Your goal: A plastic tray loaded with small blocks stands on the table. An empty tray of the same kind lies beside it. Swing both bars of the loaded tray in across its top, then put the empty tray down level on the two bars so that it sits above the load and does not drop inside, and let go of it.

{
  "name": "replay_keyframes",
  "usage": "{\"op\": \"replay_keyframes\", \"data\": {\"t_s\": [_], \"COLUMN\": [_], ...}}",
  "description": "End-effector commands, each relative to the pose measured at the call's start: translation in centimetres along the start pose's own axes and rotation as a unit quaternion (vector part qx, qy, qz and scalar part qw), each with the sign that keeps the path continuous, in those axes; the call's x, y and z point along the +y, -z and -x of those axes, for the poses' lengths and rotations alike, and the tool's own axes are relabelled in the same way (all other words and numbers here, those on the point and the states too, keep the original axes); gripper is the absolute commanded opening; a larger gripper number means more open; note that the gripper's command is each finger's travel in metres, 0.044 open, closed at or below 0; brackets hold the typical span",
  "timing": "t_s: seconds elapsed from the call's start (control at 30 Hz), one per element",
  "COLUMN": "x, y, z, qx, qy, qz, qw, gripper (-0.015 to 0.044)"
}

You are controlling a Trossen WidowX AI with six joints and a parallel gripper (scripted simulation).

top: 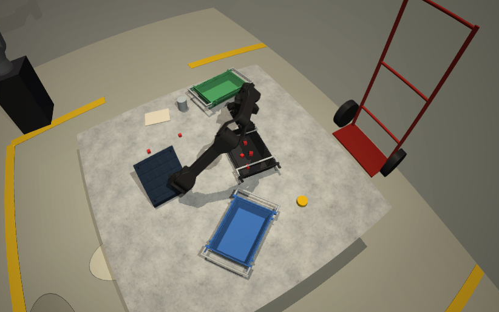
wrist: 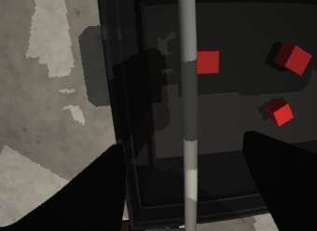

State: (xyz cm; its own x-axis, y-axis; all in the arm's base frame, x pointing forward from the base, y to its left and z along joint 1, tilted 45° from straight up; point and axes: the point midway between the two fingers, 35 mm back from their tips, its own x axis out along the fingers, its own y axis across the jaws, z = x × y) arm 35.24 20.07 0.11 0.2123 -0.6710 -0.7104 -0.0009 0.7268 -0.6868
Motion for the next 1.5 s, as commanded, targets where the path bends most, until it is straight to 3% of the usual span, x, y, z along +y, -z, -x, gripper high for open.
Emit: {"op": "replay_keyframes", "data": {"t_s": [0.0,0.1,0.4,0.77,1.2,1.47], "x": [-2.7,-7.9,-21.7,-34.3,-39.4,-39.4], "y": [-0.5,-1.2,0.9,10.0,24.5,25.2], "z": [-0.2,0.3,0.6,0.5,0.4,0.4], "qx": [0.008,0.013,0.012,0.000,0.008,0.010], "qy": [-0.003,-0.016,-0.040,-0.037,0.010,0.013], "qz": [0.017,0.048,0.129,0.226,0.345,0.351], "qw": [1.000,0.999,0.991,0.973,0.939,0.936], "gripper": [0.0368,0.0440,0.0440,0.0440,0.0440,0.0440]}}
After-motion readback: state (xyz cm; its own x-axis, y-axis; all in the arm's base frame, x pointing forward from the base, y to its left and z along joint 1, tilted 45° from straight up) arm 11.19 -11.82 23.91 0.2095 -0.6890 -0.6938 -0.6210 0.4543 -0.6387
